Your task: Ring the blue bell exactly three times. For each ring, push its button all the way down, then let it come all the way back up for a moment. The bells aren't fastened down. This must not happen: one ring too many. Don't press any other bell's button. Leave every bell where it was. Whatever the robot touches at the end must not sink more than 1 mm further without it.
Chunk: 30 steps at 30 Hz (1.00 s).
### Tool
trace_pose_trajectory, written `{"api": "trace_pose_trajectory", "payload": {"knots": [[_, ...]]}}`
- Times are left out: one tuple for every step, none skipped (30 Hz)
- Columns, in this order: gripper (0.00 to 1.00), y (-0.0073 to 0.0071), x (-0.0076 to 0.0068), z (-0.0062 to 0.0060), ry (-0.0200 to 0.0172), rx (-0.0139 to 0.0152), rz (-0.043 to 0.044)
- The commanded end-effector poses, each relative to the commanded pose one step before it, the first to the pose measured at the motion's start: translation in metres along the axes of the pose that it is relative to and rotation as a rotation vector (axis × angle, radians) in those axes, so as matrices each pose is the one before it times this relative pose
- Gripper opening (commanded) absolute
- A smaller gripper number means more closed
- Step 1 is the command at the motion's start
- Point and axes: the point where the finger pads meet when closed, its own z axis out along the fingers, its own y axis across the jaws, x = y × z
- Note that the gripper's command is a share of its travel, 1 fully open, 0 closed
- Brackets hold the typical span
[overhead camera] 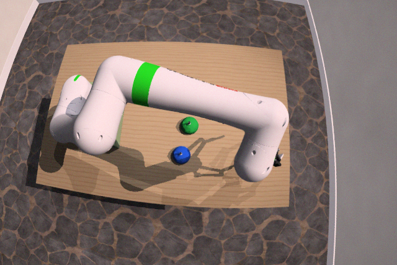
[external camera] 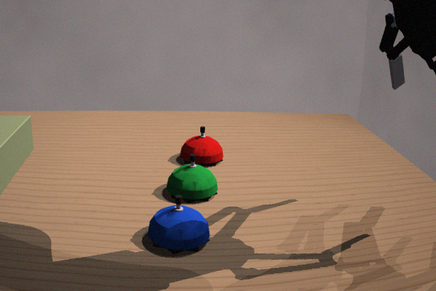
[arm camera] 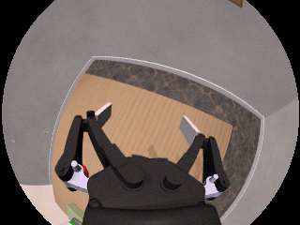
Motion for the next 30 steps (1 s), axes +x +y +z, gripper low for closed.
{"api": "trace_pose_trajectory", "payload": {"knots": [[1.0,-0.00002,0.00031,-0.00024,0.00043,-0.00021,-0.0003],[1.0,0.0,0.0,0.0,0.0,0.0,0.0],[1.0,0.0,0.0,0.0,0.0,0.0,0.0],[1.0,0.0,0.0,0.0,0.0,0.0,0.0],[1.0,0.0,0.0,0.0,0.0,0.0,0.0],[1.0,0.0,0.0,0.0,0.0,0.0,0.0],[1.0,0.0,0.0,0.0,0.0,0.0,0.0],[1.0,0.0,0.0,0.0,0.0,0.0,0.0],[1.0,0.0,0.0,0.0,0.0,0.0,0.0],[1.0,0.0,0.0,0.0,0.0,0.0,0.0],[1.0,0.0,0.0,0.0,0.0,0.0,0.0],[1.0,0.0,0.0,0.0,0.0,0.0,0.0],[1.0,0.0,0.0,0.0,0.0,0.0,0.0],[1.0,0.0,0.0,0.0,0.0,0.0,0.0],[1.0,0.0,0.0,0.0,0.0,0.0,0.0],[1.0,0.0,0.0,0.0,0.0,0.0,0.0],[1.0,0.0,0.0,0.0,0.0,0.0,0.0],[1.0,-0.00005,-0.00026,-0.00013,-0.00053,-0.00023,-0.00096],[1.0,-0.00033,-0.0017,-0.00086,-0.00344,-0.00146,-0.00617],[1.0,-0.00084,-0.0042,-0.00213,-0.00852,-0.00351,-0.01523],[1.0,-0.00159,-0.00746,-0.00374,-0.01508,-0.00587,-0.02679],[1.0,-0.00263,-0.01119,-0.00551,-0.02253,-0.00796,-0.03971],[1.0,-0.00407,-0.01514,-0.00724,-0.03032,-0.00926,-0.05298],[1.0,-0.006,-0.01906,-0.00875,-0.03792,-0.00934,-0.06571],[1.0,-0.00682,-0.01867,-0.00808,-0.04476,-0.00799,-0.07715],[1.0,-0.00193,-0.00392,-0.00161,0.0,0.0,0.0],[1.0,0.0,0.0,0.0,0.0,0.0,0.0],[1.0,0.0,0.0,0.0,0.0,0.0,0.0],[1.0,-0.0114,-0.02557,-0.0104,-0.0503,-0.00522,-0.08666],[1.0,0.0,0.0,0.0,0.0,0.0,0.0]]}}
